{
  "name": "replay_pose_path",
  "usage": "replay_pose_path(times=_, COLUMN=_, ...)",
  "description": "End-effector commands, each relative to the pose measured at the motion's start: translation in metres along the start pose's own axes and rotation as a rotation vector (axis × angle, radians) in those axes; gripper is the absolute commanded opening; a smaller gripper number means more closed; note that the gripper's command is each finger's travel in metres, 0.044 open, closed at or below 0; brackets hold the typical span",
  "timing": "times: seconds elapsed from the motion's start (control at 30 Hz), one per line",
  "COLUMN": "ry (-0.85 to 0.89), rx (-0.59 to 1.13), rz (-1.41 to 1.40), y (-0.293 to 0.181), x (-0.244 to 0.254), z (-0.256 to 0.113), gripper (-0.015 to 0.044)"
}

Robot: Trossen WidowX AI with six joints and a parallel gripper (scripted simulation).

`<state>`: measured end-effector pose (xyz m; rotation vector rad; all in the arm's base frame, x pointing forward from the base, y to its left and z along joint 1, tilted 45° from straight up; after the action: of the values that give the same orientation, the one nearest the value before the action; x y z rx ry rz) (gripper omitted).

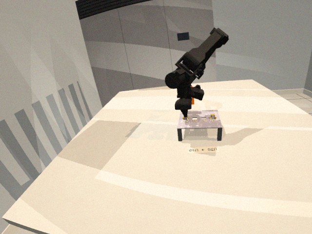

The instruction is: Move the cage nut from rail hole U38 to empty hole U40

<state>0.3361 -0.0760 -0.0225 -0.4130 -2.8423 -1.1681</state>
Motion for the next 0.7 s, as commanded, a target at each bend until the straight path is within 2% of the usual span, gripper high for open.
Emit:
replay_pose_path(times=0.0, ry=0.003, rx=0.006, rz=-0.004, y=-0.0001, x=-0.001, z=-0.0006, gripper=0.0028)
replay_pose_path(times=0.67, ry=0.011, rx=0.006, rz=-0.005, y=0.0, x=-0.0038, z=-0.0008, gripper=0.0028)
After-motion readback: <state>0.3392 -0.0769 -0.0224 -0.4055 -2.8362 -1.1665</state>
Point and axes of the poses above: the point midway between the two fingers, 35 mm back from their tips, its own z axis out along the fingers, its own x axis across the jaws, y = z × x, the point moved 5 cm from there along -z, back along the fingers, and after that the axes turned 2 degrees about z, right-handed, at the moved point
